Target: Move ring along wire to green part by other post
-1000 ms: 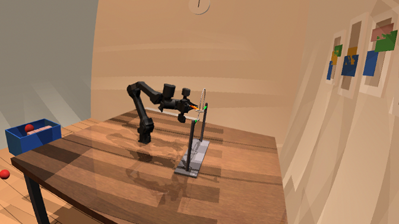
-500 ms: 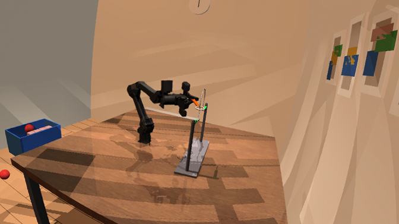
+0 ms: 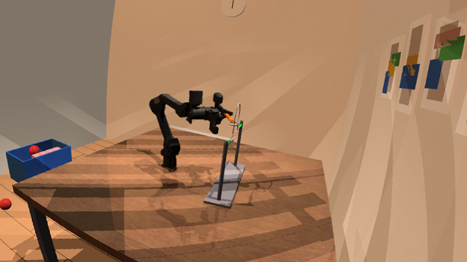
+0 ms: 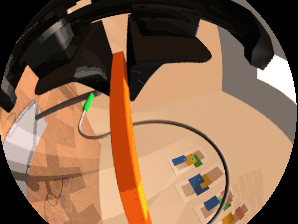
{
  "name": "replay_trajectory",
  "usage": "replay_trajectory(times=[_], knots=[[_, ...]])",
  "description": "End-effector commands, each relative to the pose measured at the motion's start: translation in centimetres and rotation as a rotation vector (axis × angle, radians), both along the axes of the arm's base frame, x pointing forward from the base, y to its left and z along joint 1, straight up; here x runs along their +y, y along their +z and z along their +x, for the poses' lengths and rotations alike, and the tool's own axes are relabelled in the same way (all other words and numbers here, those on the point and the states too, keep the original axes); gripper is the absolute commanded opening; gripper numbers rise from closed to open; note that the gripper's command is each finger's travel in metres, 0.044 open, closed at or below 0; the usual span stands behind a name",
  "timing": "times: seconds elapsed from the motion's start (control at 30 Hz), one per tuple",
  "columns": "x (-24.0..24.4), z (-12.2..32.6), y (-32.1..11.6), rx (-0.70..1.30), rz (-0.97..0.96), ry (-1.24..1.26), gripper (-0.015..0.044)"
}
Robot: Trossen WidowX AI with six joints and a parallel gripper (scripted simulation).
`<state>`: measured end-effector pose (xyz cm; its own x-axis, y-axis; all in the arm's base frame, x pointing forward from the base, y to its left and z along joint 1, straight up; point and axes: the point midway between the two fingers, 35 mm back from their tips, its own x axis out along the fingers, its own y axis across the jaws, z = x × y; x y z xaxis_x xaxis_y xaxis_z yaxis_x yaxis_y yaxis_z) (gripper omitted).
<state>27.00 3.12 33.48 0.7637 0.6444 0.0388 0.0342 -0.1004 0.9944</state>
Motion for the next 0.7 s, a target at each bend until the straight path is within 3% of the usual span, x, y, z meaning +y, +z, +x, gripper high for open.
replay_trajectory(times=[0.0,0.67], knots=[[0.0,0.0,0.2,-0.009,-0.040,0.002,-0.0150],[-0.1,0.0,-0.9,-0.024,-0.343,-0.002,-0.0150]])
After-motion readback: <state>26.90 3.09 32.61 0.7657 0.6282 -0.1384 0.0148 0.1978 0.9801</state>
